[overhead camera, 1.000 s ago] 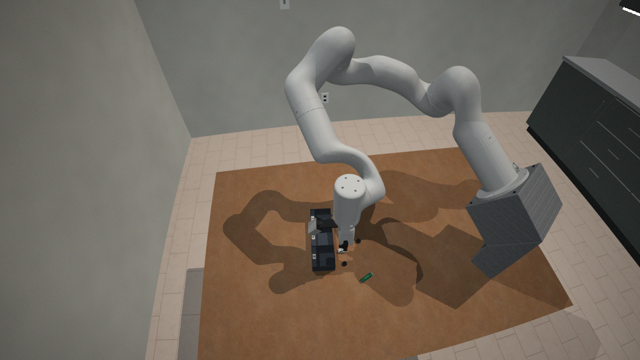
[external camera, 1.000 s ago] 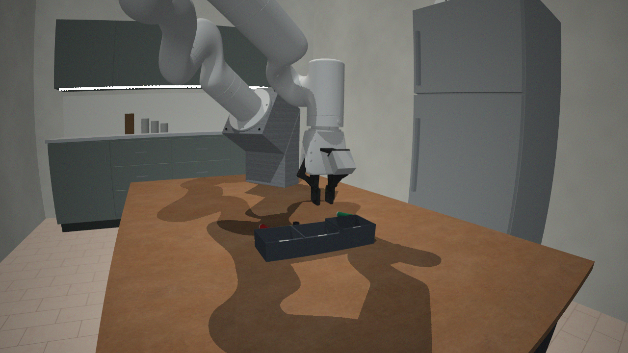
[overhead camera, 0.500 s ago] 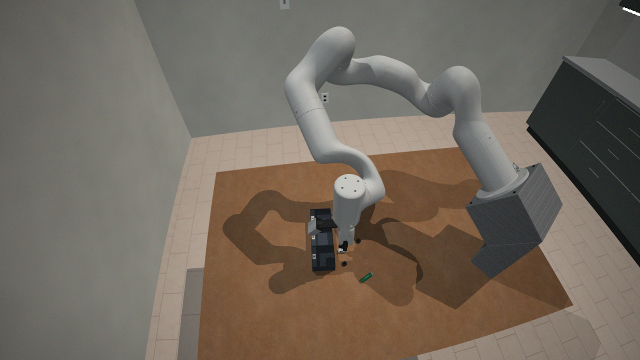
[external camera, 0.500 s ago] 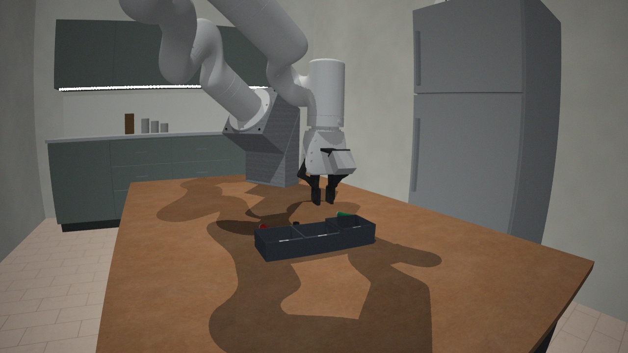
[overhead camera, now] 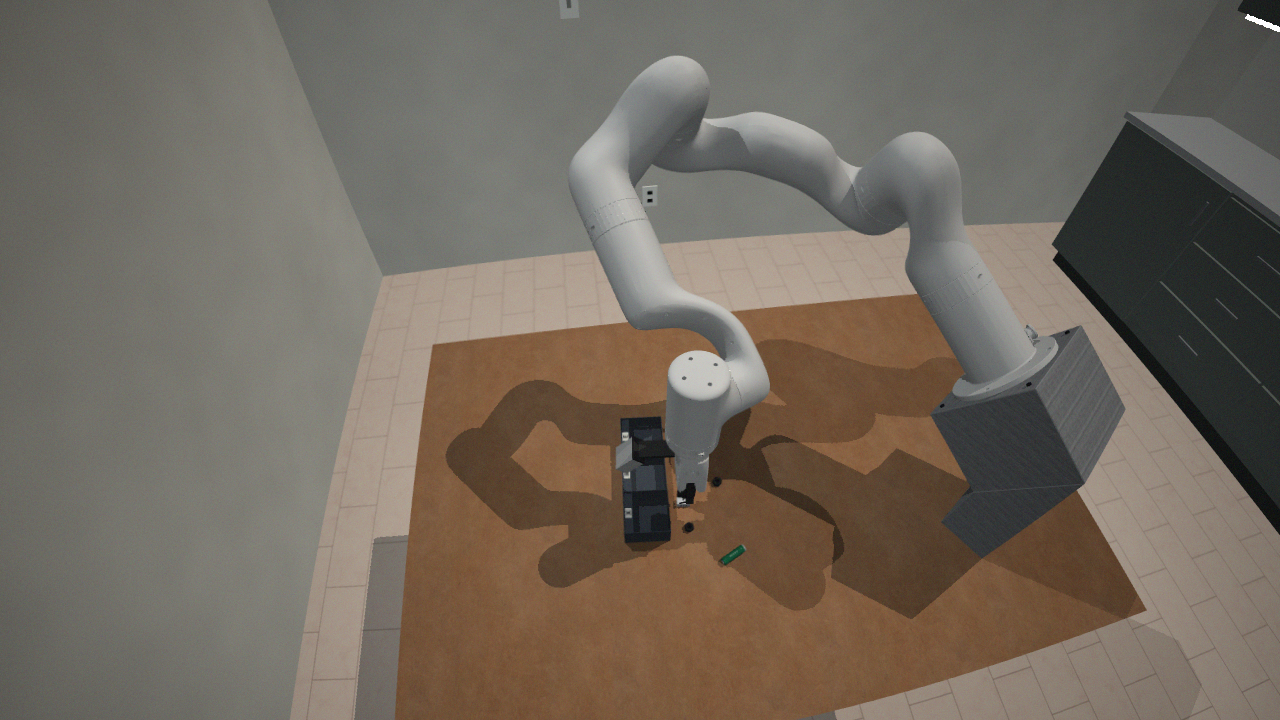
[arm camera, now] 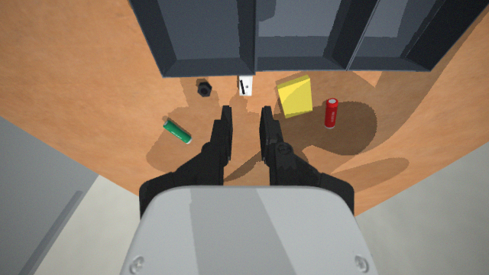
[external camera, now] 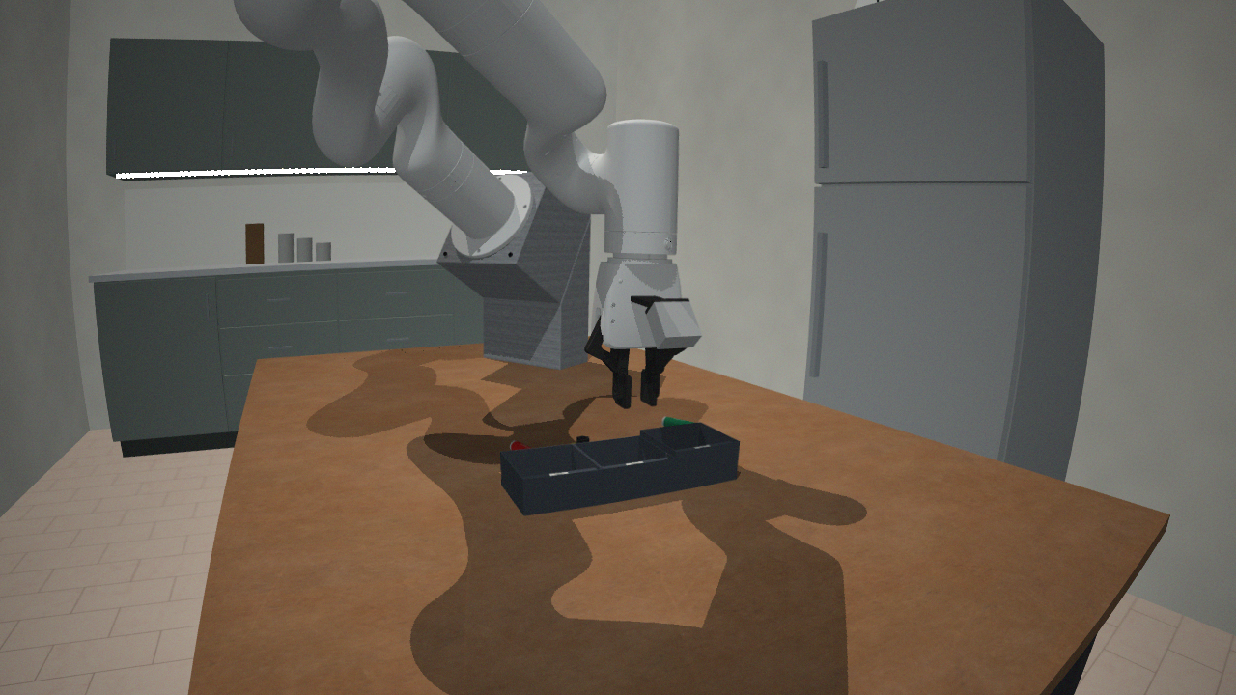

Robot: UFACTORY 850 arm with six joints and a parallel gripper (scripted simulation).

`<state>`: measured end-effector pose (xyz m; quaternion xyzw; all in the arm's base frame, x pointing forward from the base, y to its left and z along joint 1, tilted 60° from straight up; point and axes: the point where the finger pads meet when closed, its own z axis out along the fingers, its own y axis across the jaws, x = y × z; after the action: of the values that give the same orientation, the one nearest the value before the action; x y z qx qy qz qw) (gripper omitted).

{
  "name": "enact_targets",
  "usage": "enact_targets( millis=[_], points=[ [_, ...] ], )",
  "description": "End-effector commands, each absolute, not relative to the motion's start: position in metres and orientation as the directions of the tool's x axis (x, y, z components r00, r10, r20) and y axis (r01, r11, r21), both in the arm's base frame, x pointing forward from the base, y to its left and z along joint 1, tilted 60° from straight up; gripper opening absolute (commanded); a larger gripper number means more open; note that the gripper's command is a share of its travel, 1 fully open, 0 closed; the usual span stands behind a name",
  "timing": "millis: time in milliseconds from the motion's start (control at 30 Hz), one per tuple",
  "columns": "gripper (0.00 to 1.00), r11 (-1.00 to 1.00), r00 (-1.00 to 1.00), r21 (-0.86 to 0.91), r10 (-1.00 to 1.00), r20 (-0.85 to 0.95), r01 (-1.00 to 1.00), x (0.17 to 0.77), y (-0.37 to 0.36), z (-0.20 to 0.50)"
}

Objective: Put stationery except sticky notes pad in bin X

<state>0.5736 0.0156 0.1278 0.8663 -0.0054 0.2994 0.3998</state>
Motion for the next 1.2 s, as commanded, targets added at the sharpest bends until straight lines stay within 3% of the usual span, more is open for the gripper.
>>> enact_targets(
  millis=[0, 1167],
  points=[
    [0.29, -0.68, 0.82, 0.689, 0.23, 0.523, -0.249, 0.581, 0.006, 0.12],
    [0.29, -0.68, 0.82, 0.689, 0.23, 0.523, -0.249, 0.608, -0.03, 0.095]
  ],
)
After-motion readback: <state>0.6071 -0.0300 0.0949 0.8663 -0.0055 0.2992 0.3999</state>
